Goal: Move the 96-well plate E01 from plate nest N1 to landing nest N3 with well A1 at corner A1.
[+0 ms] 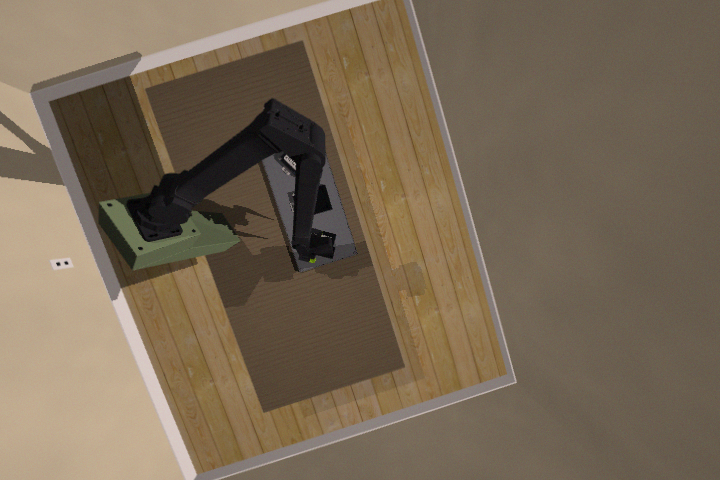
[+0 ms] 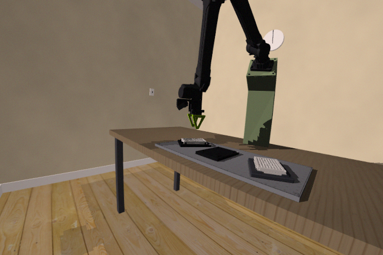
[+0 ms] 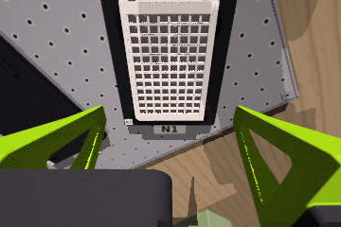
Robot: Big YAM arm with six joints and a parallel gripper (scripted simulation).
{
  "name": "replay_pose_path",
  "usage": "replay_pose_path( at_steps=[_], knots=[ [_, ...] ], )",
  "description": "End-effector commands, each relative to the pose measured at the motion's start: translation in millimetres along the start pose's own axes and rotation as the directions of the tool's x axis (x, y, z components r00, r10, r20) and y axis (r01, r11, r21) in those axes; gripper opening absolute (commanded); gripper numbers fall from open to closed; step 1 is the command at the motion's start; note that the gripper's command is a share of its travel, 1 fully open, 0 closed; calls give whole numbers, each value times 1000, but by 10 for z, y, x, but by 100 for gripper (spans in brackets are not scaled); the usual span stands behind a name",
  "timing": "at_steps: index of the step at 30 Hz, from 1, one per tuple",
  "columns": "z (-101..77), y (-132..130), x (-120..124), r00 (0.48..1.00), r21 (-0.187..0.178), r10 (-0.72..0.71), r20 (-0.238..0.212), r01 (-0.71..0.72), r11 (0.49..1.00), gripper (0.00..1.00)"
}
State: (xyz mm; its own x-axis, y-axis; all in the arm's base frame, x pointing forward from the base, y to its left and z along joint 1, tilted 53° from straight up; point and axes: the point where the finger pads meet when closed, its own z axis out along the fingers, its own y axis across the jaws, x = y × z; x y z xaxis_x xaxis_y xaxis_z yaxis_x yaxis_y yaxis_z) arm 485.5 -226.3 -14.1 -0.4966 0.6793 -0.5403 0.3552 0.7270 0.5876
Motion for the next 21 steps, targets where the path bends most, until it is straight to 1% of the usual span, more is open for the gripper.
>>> replay_pose_path(
  at_steps=[1,3,4,5,13,15,16,18,21],
  knots=[
    [-99,9,-154,999,-2,-23,41,23,1000,100],
    [-99,9,-154,999,-2,-23,41,23,1000,100],
    [4,-1,-83,1000,-3,-15,22,15,1000,100],
    [65,26,-28,1000,-6,-12,10,12,1000,100],
    [203,33,-22,1000,-6,-5,9,5,1000,100],
    [203,33,-22,1000,-6,-5,9,5,1000,100],
    [167,-63,-40,1000,5,10,17,-10,1000,100],
    [251,30,-23,1000,-6,-4,9,4,1000,100],
    [303,34,-21,1000,-7,-5,9,5,1000,100]
  ],
)
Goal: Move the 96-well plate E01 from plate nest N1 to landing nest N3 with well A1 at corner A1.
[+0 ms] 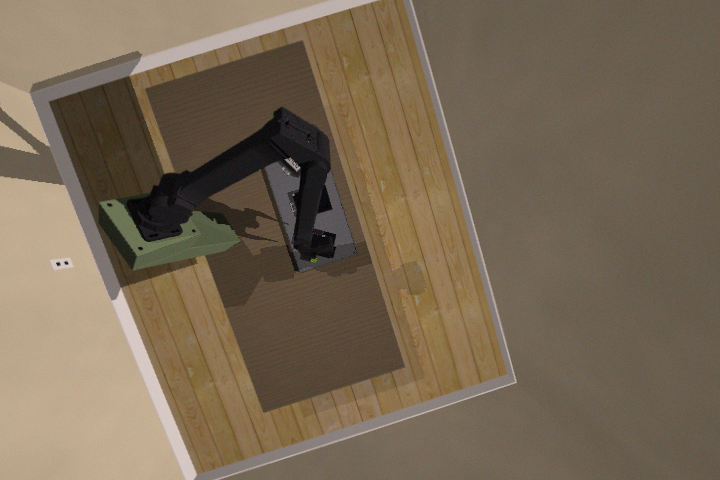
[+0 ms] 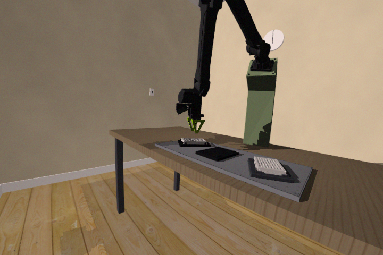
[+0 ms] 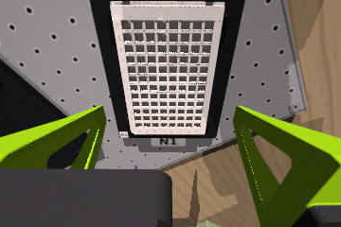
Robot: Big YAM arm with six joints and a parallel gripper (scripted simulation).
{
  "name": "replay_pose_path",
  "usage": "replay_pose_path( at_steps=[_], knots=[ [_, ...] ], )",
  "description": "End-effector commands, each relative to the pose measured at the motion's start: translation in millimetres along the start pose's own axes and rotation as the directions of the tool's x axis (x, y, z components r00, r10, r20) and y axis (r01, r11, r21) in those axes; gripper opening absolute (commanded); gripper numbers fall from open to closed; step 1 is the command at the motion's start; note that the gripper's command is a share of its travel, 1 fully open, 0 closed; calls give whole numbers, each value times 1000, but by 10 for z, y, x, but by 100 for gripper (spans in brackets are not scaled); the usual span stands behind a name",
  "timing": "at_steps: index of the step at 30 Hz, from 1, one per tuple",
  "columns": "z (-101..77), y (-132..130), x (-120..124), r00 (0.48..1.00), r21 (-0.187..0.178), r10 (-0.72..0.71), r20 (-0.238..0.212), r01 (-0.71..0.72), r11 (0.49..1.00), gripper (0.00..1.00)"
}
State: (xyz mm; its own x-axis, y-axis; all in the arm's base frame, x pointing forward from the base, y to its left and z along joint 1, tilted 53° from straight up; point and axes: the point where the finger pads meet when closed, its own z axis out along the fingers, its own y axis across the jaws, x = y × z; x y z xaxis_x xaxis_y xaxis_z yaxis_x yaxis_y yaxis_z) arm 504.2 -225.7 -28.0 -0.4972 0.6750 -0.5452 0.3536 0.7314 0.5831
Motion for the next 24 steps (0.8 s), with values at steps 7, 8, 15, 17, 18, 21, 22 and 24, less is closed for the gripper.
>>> replay_pose_path(
  at_steps=[7,8,15,17,18,21,22,24],
  knots=[
    [178,29,-14,1000,-6,4,9,-4,1000,100],
    [193,24,-17,1000,-6,5,10,-5,1000,100],
    [287,47,-4,1000,-9,2,6,-2,1000,100],
    [320,47,-3,1000,-9,2,6,-2,1000,100],
    [337,47,-3,1000,-9,2,6,-2,1000,100],
    [387,48,-2,1000,-9,2,6,-2,1000,100],
    [399,39,-6,1000,-8,3,8,-3,1000,100],
    [423,19,-17,1000,-5,6,10,-6,1000,100]
  ],
)
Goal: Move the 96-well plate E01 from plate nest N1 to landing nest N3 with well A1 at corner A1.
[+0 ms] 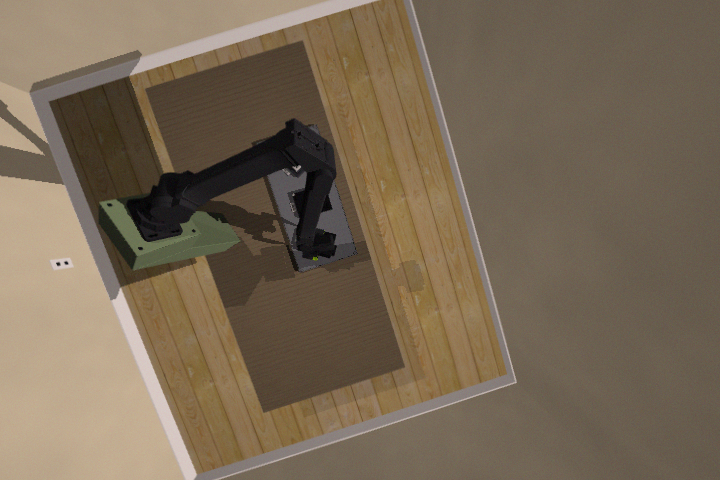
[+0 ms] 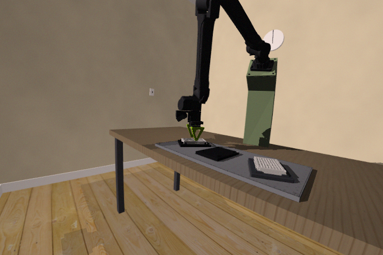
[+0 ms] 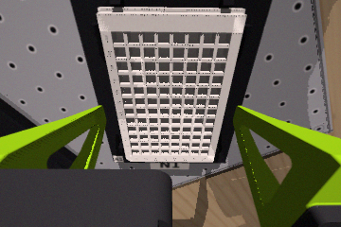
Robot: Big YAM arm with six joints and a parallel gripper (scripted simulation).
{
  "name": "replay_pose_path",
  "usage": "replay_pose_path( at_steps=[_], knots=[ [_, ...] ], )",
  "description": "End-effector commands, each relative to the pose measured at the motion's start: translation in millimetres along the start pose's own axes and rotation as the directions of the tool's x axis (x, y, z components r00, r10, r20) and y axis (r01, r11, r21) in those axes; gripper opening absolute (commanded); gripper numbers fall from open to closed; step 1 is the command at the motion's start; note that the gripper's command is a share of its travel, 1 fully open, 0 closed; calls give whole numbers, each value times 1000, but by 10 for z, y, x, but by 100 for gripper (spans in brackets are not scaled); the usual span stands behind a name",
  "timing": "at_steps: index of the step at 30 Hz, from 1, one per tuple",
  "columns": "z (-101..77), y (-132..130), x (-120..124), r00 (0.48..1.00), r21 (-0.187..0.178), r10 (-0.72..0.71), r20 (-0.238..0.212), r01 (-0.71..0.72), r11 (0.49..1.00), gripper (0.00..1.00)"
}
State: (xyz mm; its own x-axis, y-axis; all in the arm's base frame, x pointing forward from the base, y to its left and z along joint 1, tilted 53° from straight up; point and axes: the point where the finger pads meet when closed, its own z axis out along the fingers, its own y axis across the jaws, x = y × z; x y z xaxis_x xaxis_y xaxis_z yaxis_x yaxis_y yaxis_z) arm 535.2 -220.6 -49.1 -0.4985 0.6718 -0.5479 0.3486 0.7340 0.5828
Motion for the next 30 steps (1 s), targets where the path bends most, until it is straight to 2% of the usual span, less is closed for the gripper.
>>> replay_pose_path(
  at_steps=[1,5,12,13,14,24,25,30],
  knots=[
    [68,6,-5,1000,-3,9,8,-9,1000,100],
    [68,13,-30,1000,-4,9,14,-8,1000,100],
    [226,24,7,1000,-5,7,6,-7,1000,100],
    [225,14,1,1000,-5,8,7,-8,1000,100],
    [139,-29,-19,1000,4,9,9,-9,1000,100],
    [139,-29,-19,1000,4,9,9,-9,1000,100],
    [139,-29,-19,1000,4,9,9,-9,1000,0],
    [139,-29,-19,1000,4,9,9,-9,1000,0]
  ],
)
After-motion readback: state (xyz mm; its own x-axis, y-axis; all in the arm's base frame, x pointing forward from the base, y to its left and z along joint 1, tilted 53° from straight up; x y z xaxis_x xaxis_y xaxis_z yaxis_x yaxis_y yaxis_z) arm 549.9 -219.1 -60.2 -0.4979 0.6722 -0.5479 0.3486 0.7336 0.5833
